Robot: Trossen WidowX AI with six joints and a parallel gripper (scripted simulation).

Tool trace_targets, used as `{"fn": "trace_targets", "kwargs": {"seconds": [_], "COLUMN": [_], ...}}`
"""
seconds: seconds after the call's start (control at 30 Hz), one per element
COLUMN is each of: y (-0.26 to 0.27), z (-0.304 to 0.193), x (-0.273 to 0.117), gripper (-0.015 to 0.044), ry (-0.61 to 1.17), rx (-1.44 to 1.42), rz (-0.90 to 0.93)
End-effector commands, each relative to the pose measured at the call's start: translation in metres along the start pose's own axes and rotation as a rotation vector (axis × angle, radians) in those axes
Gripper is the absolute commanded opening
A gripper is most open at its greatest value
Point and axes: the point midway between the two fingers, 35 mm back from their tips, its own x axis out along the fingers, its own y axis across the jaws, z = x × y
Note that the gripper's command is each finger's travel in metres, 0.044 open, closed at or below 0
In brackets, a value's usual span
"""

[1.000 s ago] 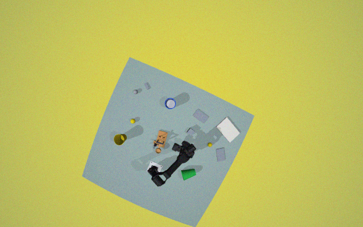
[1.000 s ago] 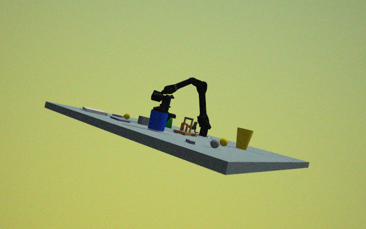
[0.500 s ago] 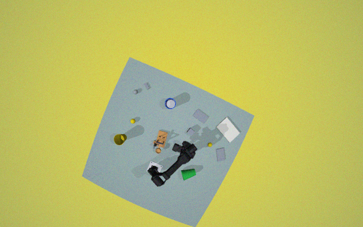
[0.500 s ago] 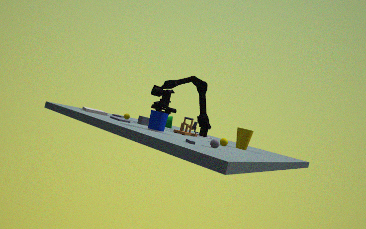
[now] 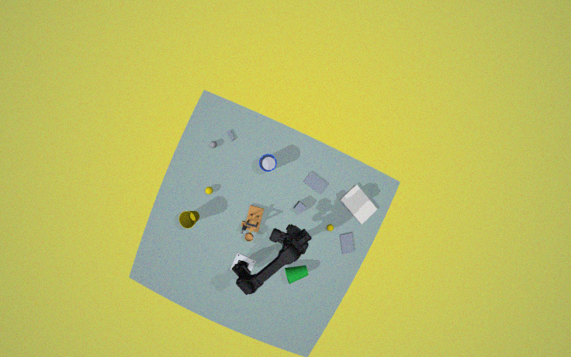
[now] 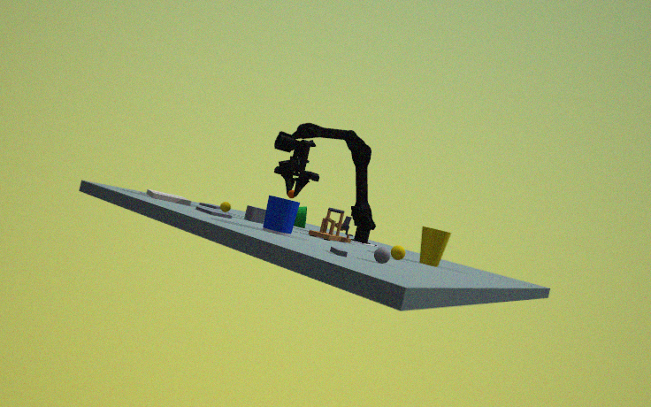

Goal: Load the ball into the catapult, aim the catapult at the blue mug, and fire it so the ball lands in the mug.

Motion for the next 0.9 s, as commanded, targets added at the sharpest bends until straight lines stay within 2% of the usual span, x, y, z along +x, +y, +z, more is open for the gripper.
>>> {"fn": "trace_targets", "kwargs": {"seconds": [0.0, 0.13, 0.87], "y": [0.002, 0.006, 0.134], "z": [-0.001, -0.002, -0.045], "x": [-0.015, -0.015, 0.012], "gripper": [0.0, 0.0, 0.0], "ry": [-0.014, -0.008, 0.198], "rx": [0.002, -0.001, -0.106], "rz": [-0.004, -0.001, 0.033]}}
